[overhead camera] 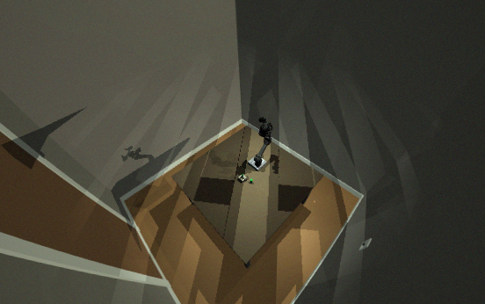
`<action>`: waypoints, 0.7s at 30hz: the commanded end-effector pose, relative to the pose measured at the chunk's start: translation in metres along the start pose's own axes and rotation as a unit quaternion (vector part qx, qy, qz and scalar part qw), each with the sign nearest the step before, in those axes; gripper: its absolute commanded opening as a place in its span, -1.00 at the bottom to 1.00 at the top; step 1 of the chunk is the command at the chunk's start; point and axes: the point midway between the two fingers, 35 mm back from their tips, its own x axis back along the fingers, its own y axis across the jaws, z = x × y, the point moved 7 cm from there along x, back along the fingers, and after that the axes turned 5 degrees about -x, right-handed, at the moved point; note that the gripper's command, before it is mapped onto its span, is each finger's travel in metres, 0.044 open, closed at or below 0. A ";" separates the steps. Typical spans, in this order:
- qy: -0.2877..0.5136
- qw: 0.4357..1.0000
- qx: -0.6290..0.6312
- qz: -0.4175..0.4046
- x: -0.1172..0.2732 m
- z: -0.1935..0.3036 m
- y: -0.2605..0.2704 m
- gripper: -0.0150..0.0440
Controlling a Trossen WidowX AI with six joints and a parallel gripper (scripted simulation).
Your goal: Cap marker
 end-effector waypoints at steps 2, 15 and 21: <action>0.008 1.000 -0.009 -0.009 -0.001 0.008 0.005 0.69; 0.253 0.943 -0.157 -0.150 0.000 0.140 0.098 0.33; 0.385 0.872 -0.213 -0.214 0.024 0.191 0.149 0.33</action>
